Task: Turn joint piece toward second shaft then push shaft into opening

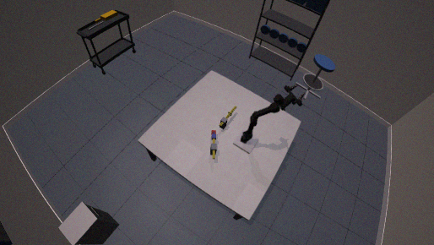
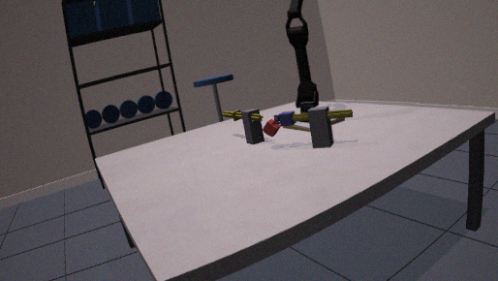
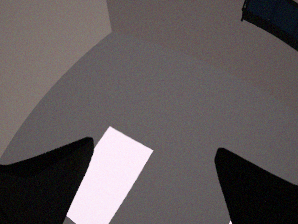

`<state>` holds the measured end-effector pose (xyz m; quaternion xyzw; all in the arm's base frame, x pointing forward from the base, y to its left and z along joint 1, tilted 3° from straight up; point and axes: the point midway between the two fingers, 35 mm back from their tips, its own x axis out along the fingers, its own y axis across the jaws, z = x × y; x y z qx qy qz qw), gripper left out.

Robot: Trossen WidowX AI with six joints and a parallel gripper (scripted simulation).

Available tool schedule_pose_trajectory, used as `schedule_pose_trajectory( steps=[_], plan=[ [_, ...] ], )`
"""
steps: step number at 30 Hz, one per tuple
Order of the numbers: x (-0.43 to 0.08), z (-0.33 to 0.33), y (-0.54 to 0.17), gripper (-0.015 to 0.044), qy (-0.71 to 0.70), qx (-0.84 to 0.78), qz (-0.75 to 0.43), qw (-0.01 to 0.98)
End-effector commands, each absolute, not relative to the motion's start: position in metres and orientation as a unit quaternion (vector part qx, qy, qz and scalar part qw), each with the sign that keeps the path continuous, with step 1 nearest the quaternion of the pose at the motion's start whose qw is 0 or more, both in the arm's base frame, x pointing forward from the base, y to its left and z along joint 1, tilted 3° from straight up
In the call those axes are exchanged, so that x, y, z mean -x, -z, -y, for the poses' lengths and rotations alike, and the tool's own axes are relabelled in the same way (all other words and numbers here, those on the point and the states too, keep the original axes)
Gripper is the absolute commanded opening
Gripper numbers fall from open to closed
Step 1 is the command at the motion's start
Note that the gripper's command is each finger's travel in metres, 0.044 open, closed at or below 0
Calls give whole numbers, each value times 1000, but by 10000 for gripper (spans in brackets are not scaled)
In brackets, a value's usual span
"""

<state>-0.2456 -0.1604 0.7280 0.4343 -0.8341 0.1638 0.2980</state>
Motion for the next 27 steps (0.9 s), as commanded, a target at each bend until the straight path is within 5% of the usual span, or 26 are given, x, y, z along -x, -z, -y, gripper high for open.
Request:
schedule_pose_trajectory(
  steps=[1,27],
  plan=[
    [246,160,-728,426,-164,-434,834,298],
    [210,282,-669,440,-371,-587,720,10]
  ],
)
